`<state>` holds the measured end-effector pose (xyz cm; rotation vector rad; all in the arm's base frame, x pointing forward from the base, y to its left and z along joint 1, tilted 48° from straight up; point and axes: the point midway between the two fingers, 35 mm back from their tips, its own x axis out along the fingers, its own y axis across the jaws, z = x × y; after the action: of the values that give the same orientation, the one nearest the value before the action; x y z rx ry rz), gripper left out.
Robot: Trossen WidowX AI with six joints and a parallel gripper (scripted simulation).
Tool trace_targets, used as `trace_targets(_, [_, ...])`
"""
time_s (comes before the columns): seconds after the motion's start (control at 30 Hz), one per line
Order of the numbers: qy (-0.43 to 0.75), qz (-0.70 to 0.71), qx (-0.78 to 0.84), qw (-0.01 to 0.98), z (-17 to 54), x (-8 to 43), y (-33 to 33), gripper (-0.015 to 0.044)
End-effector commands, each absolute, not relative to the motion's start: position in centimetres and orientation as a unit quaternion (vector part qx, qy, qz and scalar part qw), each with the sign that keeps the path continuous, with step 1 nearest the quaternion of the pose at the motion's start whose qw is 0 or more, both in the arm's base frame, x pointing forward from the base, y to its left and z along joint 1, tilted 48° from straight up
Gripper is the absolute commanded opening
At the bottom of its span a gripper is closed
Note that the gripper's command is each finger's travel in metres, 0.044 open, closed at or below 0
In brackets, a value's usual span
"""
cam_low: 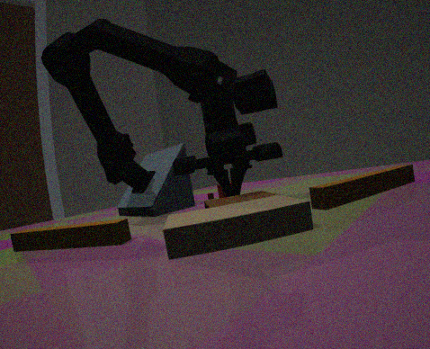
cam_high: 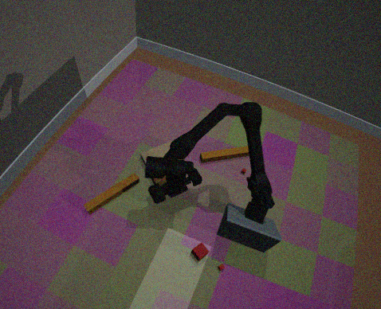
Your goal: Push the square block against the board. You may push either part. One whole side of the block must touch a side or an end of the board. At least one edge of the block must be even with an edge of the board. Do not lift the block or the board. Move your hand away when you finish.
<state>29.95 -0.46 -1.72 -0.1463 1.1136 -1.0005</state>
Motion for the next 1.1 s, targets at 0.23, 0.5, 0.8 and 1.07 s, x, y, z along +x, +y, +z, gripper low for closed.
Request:
trace_targets(0.23, [0.506,-0.455,-0.068,0.73,-2.7,28.3,0.2,0.0])
trace_targets(0.5, [0.506,-0.455,-0.068,0.729,-3.3,27.2,0.6,0.0])
trace_targets(0.8, [0.505,-0.455,-0.069,0.73,-2.7,26.9,1.6,0.0])
trace_targets(1.07, [0.506,-0.456,-0.068,0.729,0.2,26.5,4.7,0.0])
